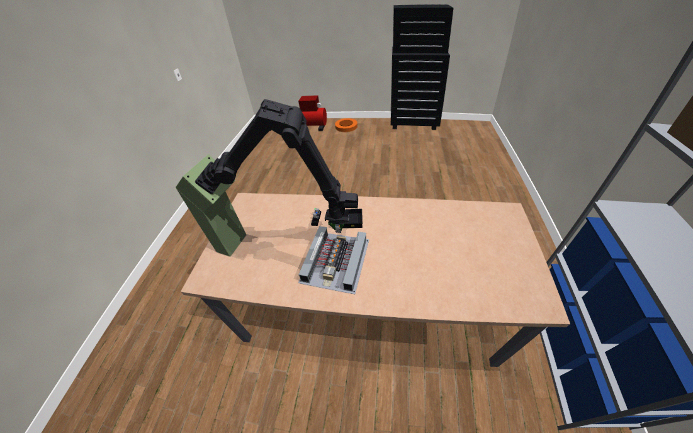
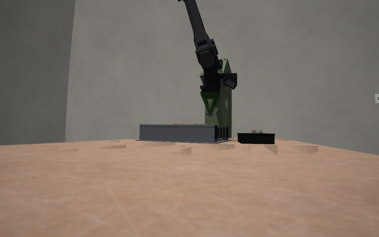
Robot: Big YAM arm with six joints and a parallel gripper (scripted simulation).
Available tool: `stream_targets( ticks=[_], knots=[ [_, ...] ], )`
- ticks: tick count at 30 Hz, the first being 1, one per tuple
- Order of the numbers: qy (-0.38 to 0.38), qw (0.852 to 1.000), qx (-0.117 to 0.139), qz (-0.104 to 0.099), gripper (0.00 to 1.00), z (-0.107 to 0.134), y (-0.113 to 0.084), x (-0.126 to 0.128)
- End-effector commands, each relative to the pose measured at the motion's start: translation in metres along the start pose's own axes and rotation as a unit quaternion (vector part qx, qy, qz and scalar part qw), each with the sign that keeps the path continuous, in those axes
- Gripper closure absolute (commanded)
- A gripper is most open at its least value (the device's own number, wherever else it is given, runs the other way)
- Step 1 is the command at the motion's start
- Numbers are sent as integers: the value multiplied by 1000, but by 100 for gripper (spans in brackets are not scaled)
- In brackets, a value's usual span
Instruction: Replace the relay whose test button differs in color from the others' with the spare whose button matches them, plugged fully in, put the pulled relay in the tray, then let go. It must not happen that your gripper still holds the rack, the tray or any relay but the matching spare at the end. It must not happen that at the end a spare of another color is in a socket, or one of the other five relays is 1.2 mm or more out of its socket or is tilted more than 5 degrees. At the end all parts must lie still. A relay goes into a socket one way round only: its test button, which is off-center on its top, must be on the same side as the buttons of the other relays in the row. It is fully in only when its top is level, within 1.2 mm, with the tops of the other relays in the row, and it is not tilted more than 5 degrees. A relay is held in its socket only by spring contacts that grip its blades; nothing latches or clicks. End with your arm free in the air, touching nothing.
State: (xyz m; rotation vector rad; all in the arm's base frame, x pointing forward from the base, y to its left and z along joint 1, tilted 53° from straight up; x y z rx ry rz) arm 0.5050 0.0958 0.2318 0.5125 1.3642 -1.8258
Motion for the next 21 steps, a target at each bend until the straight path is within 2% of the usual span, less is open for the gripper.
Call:
stream_targets(
  ticks=[1, 9, 21],
  knots=[
    [6, 1000, -2, 26, 100, 3, -17, -20],
    [58, 998, -3, 26, 100, 3, -17, -20],
    [61, 998, -3, 26, 100, 3, -17, -20]
  ],
)
Point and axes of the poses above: the point where the finger pads meet when closed, its own y axis out along the fingers, its own x axis across the jaws, z = x × y, the point moved 9 cm from there along -y, back along the fingers, and after that the axes turned 14 degrees about -y, right-handed, at the moved point
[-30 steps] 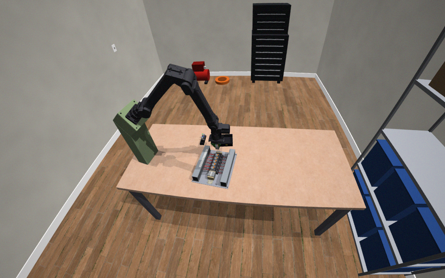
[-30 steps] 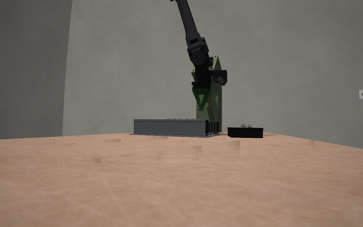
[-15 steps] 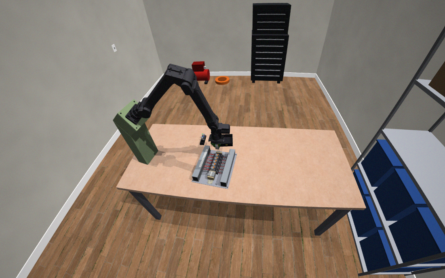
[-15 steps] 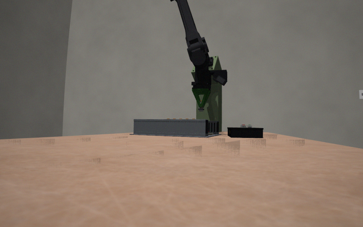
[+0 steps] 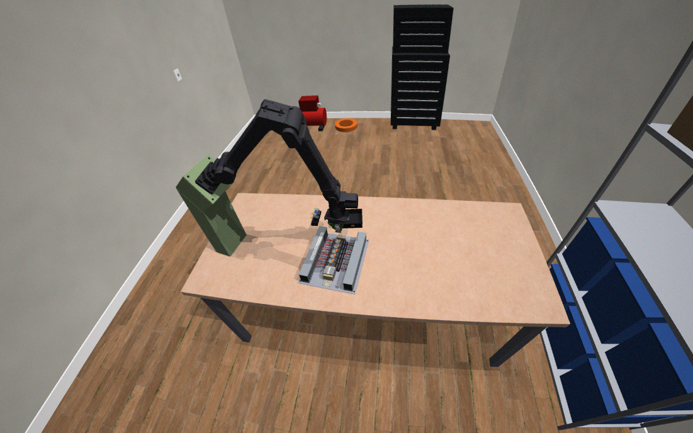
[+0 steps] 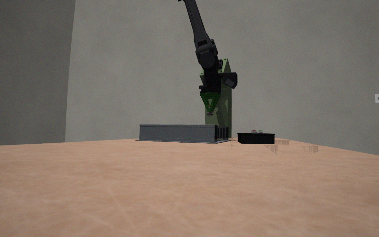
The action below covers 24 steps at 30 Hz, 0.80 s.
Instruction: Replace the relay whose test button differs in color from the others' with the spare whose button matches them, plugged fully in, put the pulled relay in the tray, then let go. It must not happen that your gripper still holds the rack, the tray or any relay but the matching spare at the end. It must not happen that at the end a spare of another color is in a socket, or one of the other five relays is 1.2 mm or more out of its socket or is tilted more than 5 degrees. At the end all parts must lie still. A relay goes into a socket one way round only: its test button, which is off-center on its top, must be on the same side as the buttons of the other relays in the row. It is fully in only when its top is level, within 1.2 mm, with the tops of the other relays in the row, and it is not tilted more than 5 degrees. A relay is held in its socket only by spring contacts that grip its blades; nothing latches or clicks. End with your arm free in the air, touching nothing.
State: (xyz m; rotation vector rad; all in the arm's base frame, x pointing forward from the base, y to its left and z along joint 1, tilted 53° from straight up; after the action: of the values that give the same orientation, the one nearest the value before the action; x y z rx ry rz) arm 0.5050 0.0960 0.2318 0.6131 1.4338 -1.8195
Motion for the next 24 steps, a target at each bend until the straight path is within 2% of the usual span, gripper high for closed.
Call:
stream_targets(
  ticks=[1, 24],
  knots=[
    [9, 1000, -3, 26, 100, 1, -17, -21],
    [5, 1000, -3, 26, 100, 1, -17, -21]
  ],
)
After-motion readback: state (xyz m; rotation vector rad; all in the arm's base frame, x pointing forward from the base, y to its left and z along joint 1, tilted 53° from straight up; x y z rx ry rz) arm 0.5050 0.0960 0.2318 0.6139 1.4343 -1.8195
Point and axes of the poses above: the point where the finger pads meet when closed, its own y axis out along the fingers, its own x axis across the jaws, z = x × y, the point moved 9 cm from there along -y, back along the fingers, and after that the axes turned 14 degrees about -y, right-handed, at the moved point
